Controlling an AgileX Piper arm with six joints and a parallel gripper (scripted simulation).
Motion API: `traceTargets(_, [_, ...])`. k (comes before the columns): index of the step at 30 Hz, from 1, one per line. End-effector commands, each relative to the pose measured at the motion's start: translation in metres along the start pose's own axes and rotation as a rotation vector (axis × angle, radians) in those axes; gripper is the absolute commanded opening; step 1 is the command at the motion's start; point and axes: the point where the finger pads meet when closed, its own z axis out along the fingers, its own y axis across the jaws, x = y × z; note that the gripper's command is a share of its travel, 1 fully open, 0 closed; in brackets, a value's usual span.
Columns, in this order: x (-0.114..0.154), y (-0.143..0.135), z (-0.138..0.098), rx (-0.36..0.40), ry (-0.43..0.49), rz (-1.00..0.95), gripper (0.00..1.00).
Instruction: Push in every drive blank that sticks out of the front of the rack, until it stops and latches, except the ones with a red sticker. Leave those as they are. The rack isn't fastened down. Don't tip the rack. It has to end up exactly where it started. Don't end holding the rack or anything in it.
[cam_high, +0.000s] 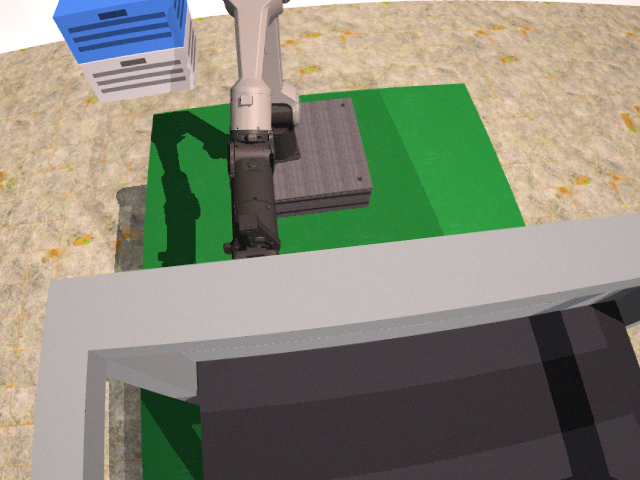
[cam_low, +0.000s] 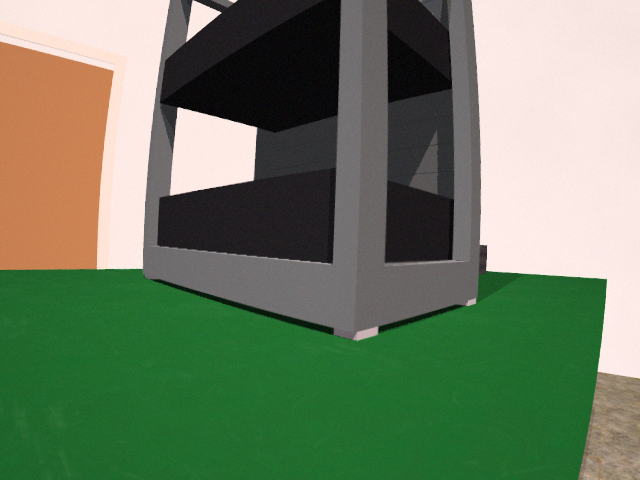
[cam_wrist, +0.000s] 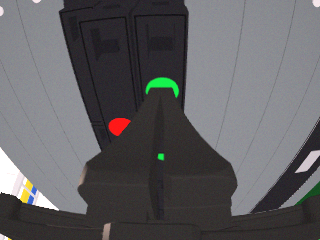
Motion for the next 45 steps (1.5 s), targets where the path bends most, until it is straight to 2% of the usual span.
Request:
traceTargets(1, [0.000,0.000,0.001,0.001,0.000,-0.001,0.00])
traceTargets(27, [0.000,-0.002,0.021,0.001,0.000,-0.001,0.00])
traceTargets(45, [0.000,-0.002,0.025,0.001,0.000,-0.001,0.00])
